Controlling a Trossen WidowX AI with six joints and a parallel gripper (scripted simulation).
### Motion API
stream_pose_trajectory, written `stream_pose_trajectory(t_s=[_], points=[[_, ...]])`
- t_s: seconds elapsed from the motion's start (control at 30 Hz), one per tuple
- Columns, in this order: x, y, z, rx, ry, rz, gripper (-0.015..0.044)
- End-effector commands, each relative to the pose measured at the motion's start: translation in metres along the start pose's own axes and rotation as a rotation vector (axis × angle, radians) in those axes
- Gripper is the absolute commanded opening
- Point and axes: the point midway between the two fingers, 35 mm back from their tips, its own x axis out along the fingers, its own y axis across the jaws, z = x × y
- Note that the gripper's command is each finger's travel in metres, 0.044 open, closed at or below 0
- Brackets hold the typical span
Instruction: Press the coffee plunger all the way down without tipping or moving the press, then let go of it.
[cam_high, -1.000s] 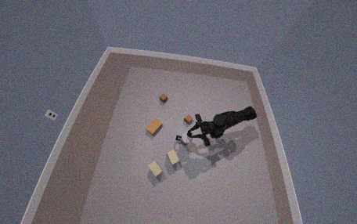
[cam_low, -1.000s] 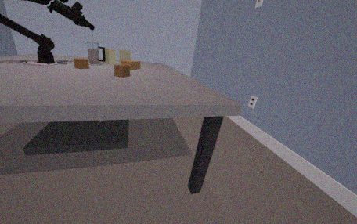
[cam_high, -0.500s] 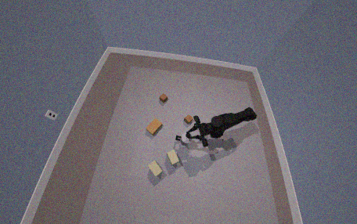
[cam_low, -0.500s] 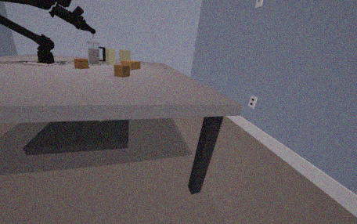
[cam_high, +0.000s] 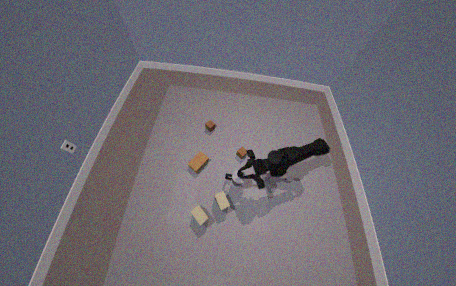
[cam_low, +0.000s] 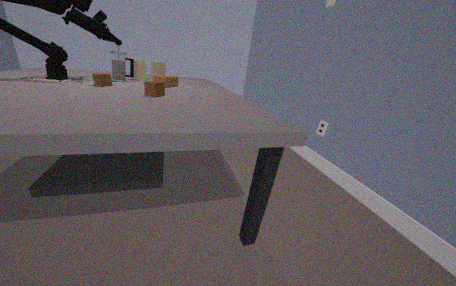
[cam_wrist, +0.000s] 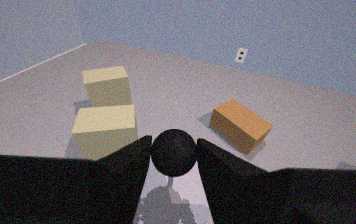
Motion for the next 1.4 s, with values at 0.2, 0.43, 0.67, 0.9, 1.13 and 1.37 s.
stream_pose_trajectory(t_s=[0.2, 0.43, 0.67, 0.9, 1.13, 1.37], points=[[0.0088, 0.0000, -0.0148, -0.012, 0.058, -0.002, 0.0126], [0.0096, 0.0001, -0.0135, -0.012, 0.058, -0.002, 0.0126], [0.0105, 0.0003, -0.0124, -0.012, 0.058, -0.002, 0.0126], [0.0114, 0.0004, -0.0115, -0.012, 0.058, -0.002, 0.0126], [0.0122, 0.0007, -0.0110, -0.012, 0.058, -0.003, 0.0126], [0.0130, 0.0009, -0.0108, -0.012, 0.058, -0.003, 0.0126]])
